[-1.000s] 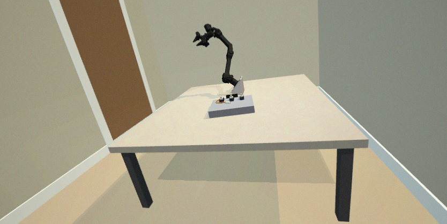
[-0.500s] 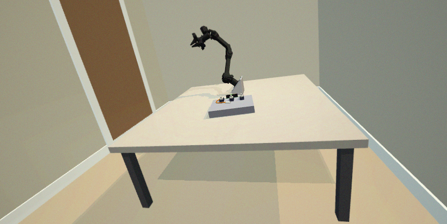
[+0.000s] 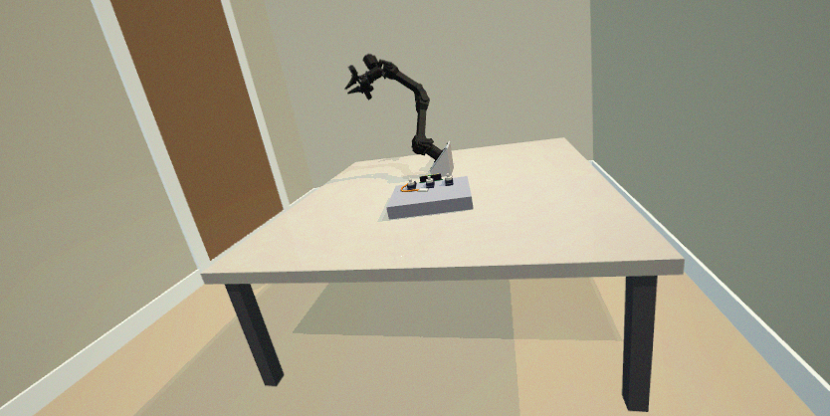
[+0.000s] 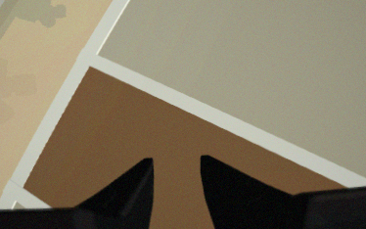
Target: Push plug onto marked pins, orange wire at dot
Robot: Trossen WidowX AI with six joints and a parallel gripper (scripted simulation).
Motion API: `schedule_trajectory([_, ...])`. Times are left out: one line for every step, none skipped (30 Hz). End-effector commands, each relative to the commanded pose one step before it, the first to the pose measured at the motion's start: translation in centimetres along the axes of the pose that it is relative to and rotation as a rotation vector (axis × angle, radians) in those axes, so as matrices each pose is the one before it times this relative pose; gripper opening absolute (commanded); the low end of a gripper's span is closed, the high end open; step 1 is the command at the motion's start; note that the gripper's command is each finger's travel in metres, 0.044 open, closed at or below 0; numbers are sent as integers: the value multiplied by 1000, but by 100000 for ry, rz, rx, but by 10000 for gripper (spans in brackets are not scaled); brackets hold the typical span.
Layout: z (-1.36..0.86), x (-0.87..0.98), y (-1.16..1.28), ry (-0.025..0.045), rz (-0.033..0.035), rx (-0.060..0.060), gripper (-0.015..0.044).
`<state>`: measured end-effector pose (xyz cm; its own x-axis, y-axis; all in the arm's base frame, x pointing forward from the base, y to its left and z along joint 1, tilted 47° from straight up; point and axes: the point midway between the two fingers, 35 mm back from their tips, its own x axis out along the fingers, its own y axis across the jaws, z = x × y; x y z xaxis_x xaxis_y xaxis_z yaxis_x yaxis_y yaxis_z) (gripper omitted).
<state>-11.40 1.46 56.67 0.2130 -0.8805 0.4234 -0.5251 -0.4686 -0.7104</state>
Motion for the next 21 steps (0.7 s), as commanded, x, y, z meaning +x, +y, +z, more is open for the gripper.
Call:
schedule_trajectory([904,1289,-206,-3312,-1263,6095,115])
schedule_trajectory([227,354,-54,-838,-379,1855,115])
schedule_trajectory([212,325,-44,-779,-338,1712,115])
schedule_trajectory([208,315,-39,-762,-317,1664,115])
schedule_trajectory([276,359,0,-1064,-182,1491,115])
schedule_trajectory([207,305,-30,-752,-290,1625,115])
schedule_trajectory([199,292,-25,-718,-284,1640,115])
schedule_trajectory([193,280,-20,-695,-264,1580,115])
schedule_trajectory([243,327,10,-838,-122,1422,115])
schedule_trajectory([208,293,-12,-747,-242,1583,115])
schedule_trajectory([214,297,-8,-766,-236,1613,115])
schedule_trajectory([216,298,-4,-774,-226,1622,115])
schedule_trajectory([219,284,17,-696,-110,1582,115])
schedule_trajectory([218,290,3,-776,-206,1611,115])
schedule_trajectory([220,294,10,-783,-193,1619,115])
schedule_trajectory([222,294,15,-789,-183,1626,115])
schedule_trajectory([223,293,20,-794,-172,1630,115])
schedule_trajectory([224,293,25,-798,-160,1632,115])
schedule_trajectory([225,292,29,-801,-149,1633,115])
schedule_trajectory([264,250,56,-646,-157,484,115])
schedule_trajectory([175,224,29,-622,-104,1269,115])
